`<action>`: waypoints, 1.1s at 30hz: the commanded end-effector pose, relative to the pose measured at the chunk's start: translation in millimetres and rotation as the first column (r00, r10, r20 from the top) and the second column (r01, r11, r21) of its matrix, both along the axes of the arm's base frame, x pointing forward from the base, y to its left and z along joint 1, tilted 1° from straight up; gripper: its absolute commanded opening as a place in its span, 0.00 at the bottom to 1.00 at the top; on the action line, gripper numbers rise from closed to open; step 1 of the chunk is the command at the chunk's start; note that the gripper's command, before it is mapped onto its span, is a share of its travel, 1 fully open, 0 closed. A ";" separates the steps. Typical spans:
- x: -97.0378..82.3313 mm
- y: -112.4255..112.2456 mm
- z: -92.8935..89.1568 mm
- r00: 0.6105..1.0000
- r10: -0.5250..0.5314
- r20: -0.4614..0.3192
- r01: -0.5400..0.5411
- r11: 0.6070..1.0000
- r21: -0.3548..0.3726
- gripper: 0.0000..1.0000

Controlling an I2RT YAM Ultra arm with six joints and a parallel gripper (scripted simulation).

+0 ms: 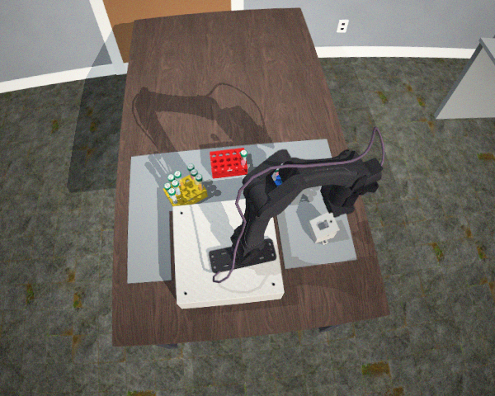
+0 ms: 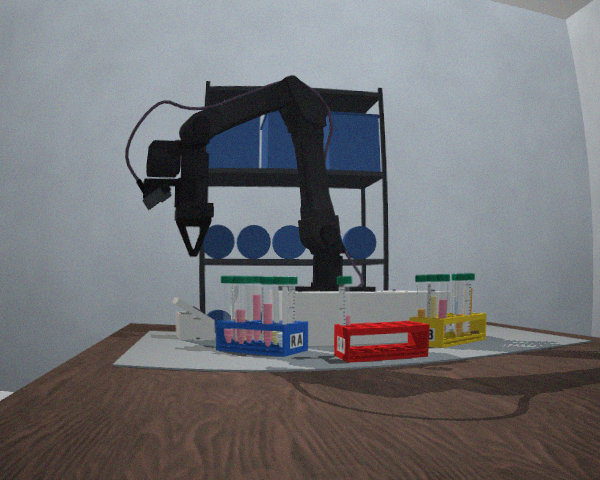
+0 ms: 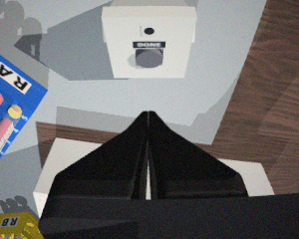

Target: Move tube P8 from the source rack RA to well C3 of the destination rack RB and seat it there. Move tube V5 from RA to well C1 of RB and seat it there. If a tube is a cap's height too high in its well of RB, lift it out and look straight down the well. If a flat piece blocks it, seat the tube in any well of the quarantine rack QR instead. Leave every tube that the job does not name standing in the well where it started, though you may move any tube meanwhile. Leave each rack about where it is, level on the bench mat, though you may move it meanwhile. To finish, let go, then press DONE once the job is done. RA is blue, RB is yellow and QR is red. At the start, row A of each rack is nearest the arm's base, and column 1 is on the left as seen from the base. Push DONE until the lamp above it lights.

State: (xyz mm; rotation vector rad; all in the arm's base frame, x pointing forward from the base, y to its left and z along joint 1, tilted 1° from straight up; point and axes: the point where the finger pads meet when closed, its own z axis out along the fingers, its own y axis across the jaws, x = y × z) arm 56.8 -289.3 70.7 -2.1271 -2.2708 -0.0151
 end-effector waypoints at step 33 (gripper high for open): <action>0.9 10.4 -19.4 1.000 0.007 0.001 -0.007 1.000 0.009 0.00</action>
